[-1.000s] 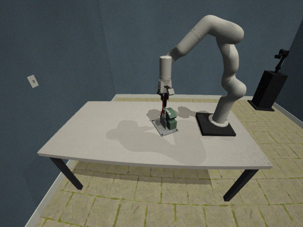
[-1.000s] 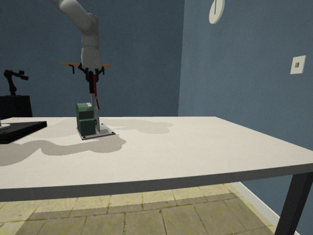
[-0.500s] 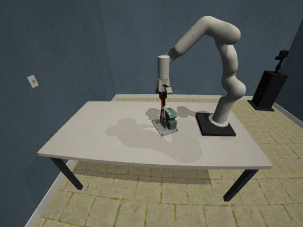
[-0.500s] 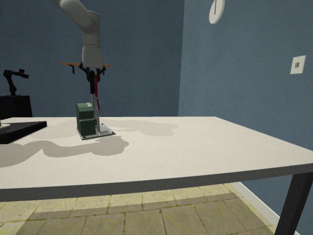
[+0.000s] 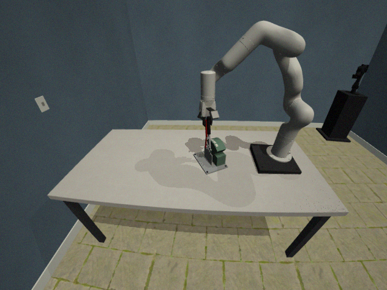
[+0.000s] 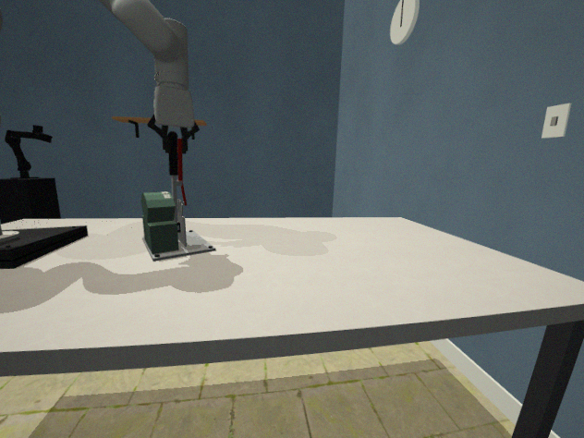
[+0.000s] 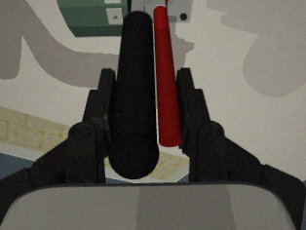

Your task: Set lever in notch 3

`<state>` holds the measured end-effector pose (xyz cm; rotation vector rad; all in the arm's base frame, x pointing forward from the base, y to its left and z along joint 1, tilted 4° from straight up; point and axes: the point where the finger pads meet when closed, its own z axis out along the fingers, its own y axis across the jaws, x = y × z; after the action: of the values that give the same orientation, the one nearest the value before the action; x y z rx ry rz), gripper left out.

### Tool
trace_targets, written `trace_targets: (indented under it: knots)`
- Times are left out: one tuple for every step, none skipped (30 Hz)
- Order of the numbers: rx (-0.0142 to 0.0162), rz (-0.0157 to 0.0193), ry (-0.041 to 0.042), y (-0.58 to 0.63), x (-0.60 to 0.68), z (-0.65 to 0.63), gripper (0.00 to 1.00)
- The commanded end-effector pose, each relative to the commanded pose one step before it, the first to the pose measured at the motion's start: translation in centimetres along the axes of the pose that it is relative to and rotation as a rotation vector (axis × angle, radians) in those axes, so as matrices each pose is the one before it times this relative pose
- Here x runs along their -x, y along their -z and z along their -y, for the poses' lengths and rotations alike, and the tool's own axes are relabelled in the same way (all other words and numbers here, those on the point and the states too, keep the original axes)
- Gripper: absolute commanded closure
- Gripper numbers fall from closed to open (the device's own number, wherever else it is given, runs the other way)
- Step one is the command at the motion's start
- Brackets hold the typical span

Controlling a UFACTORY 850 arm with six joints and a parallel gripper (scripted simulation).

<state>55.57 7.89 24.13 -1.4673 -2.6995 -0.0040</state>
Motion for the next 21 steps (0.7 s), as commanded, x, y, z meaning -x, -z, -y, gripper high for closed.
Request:
trace_targets:
  knots:
    - [0.00200, 0.00115, 0.00002, 0.105, 0.057, -0.063, 1.00]
    - [0.00000, 0.00000, 0.00000, 0.000, 0.000, 0.000, 1.00]
    - [0.00000, 0.00000, 0.00000, 0.000, 0.000, 0.000, 1.00]
    - [0.00000, 0.00000, 0.00000, 0.000, 0.000, 0.000, 1.00]
    - [0.00000, 0.00000, 0.00000, 0.000, 0.000, 0.000, 1.00]
    - [0.00000, 0.00000, 0.00000, 0.000, 0.000, 0.000, 1.00]
    - [0.00000, 0.00000, 0.00000, 0.000, 0.000, 0.000, 1.00]
    - [0.00000, 0.00000, 0.00000, 0.000, 0.000, 0.000, 0.00]
    - [0.00000, 0.00000, 0.00000, 0.000, 0.000, 0.000, 0.00]
    - [0.00000, 0.00000, 0.00000, 0.000, 0.000, 0.000, 0.00]
    - [0.00000, 0.00000, 0.00000, 0.000, 0.000, 0.000, 0.00]
    - [0.00000, 0.00000, 0.00000, 0.000, 0.000, 0.000, 0.00]
    - [0.00000, 0.00000, 0.00000, 0.000, 0.000, 0.000, 0.00]
    - [0.00000, 0.00000, 0.00000, 0.000, 0.000, 0.000, 0.00]
    - [0.00000, 0.00000, 0.00000, 0.000, 0.000, 0.000, 0.00]
    - [0.00000, 0.00000, 0.00000, 0.000, 0.000, 0.000, 0.00]
    - [0.00000, 0.00000, 0.00000, 0.000, 0.000, 0.000, 0.00]
    - [0.00000, 0.00000, 0.00000, 0.000, 0.000, 0.000, 0.00]
    - [0.00000, 0.00000, 0.00000, 0.000, 0.000, 0.000, 0.00]
    - [0.00000, 0.00000, 0.00000, 0.000, 0.000, 0.000, 0.00]
    - [0.00000, 0.00000, 0.00000, 0.000, 0.000, 0.000, 0.00]
